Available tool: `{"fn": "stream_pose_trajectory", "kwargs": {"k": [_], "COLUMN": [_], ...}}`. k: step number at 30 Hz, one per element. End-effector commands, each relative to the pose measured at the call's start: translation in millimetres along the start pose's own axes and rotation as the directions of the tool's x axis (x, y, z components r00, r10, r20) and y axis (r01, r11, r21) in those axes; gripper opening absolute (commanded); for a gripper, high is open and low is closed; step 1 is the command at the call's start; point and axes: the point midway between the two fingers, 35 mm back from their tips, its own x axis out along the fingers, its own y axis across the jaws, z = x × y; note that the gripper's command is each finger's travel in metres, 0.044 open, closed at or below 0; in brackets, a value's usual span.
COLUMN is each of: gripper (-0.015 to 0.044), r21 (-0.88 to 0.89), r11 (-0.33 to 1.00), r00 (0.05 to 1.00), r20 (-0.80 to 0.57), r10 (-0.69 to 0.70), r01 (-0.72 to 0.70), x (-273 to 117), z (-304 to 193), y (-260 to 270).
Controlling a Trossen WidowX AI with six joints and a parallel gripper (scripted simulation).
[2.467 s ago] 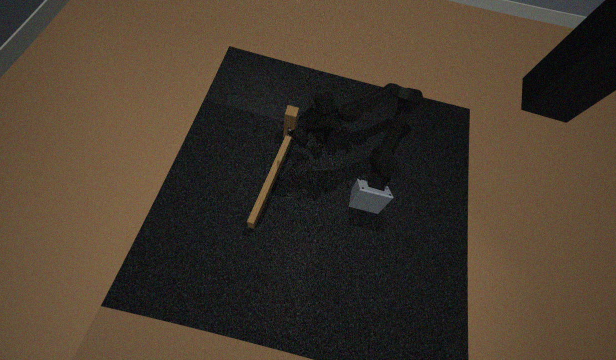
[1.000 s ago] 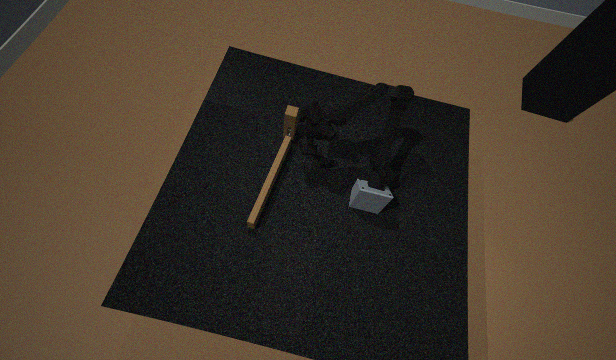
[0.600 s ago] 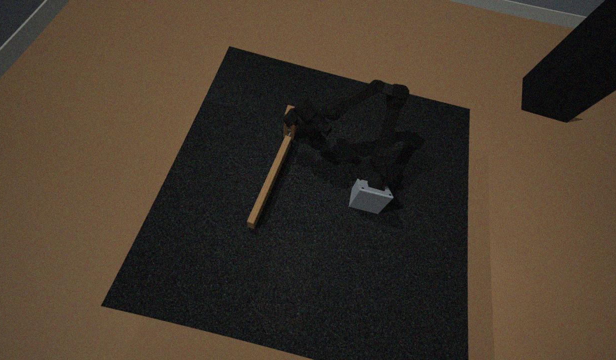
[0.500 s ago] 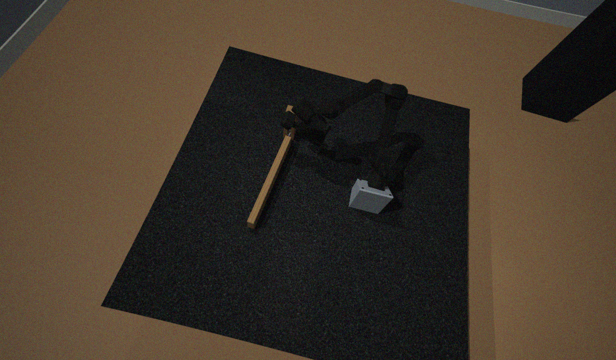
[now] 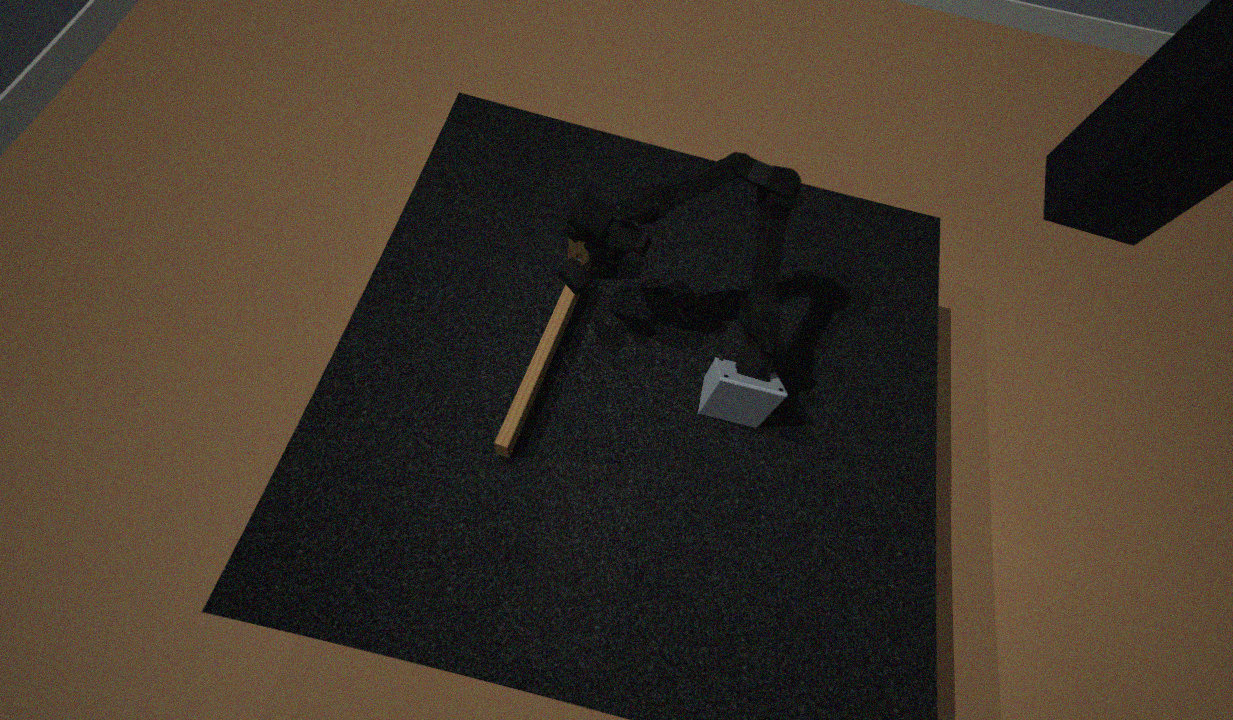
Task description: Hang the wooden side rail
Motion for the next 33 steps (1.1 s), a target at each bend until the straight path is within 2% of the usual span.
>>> {"fn": "stream_pose_trajectory", "kwargs": {"k": [1, 6, 11, 16, 21, 23, 33], "gripper": [0.044, 0.044, 0.044, 0.044, 0.044, 0.044, 0.044], "r21": [-0.839, -0.974, -0.965, -0.812, -0.546, -0.502, -0.502], "r11": [0.54, 0.189, -0.186, -0.533, -0.796, -0.824, -0.824], "r00": [0.995, 0.989, 0.982, 0.971, 0.961, 0.959, 0.959], "r20": [-0.097, -0.134, -0.168, -0.201, -0.227, -0.23, -0.23], "r10": [-0.023, -0.058, -0.092, -0.128, -0.16, -0.165, -0.165], "r01": [-0.069, -0.121, -0.182, -0.238, -0.261, -0.262, -0.262], "x": [2, 4, 6, 7, 8, 8, 8], "z": [9, 11, 14, 16, 19, 19, 19], "y": [7, 1, -6, -13, -20, -21, -21]}}
